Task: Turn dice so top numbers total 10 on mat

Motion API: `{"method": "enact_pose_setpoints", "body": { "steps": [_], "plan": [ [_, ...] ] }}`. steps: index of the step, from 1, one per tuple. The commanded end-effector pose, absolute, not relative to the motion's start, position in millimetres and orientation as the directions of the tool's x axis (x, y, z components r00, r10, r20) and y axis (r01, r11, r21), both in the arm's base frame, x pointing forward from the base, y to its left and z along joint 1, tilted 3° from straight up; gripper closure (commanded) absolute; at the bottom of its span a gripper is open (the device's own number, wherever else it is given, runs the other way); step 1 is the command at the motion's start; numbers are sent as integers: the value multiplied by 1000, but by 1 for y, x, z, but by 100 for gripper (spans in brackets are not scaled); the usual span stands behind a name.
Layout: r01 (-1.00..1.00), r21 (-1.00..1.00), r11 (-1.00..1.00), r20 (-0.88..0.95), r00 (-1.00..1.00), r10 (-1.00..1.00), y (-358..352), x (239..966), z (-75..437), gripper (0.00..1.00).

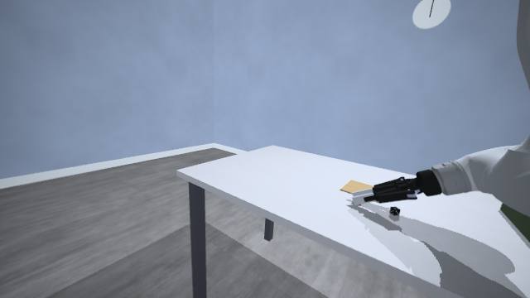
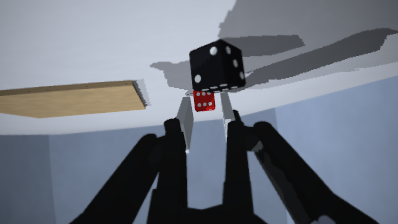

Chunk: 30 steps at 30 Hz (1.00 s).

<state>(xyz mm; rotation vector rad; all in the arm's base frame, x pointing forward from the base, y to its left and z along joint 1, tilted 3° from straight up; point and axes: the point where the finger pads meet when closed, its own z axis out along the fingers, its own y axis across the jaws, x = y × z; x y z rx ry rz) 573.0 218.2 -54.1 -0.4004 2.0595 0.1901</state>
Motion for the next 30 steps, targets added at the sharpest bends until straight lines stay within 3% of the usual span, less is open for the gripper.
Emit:
{"method": "enact_pose_setpoints", "body": {
  "steps": [1,30],
  "plan": [
    [-358,-30,933,-867,-456,-203,218,573,-54,79],
    [-358,-30,933,-867,-456,-203,213,558,-45,79]
  ]
}}
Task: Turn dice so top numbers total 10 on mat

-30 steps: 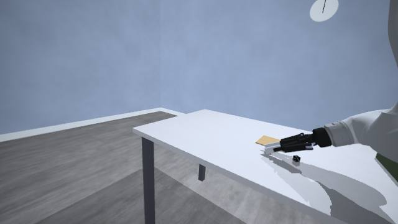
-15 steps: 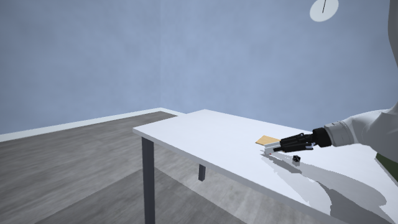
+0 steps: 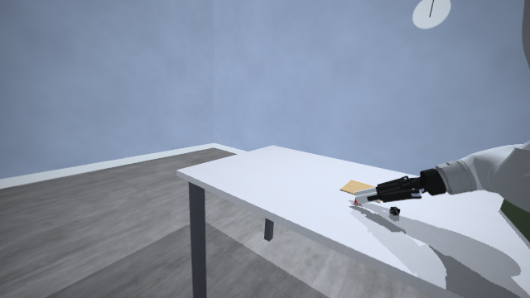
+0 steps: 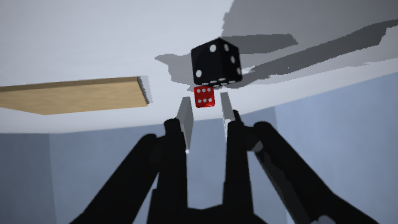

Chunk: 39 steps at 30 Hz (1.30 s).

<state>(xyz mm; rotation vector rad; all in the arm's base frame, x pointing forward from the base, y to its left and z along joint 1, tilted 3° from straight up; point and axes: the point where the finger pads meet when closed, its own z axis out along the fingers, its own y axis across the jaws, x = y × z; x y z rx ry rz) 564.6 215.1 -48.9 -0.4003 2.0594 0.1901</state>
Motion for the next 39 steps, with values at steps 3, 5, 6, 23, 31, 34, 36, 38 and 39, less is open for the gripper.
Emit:
{"method": "enact_pose_setpoints", "body": {
  "steps": [3,5,6,23,31,34,36,38,39],
  "plan": [
    [-358,-30,933,-867,-456,-203,209,549,-39,79],
    [-358,-30,933,-867,-456,-203,207,543,-36,79],
    [-358,-30,933,-867,-456,-203,206,540,-34,79],
    [-358,-30,933,-867,-456,-203,204,533,-20,79],
    [-358,-30,933,-867,-456,-203,205,533,5,79],
    [-358,-30,933,-867,-456,-203,205,533,18,79],
    [-358,-30,933,-867,-456,-203,206,533,25,79],
    [-358,-30,933,-867,-456,-203,206,533,29,79],
    [-358,-30,933,-867,-456,-203,206,534,30,79]
  ]
}}
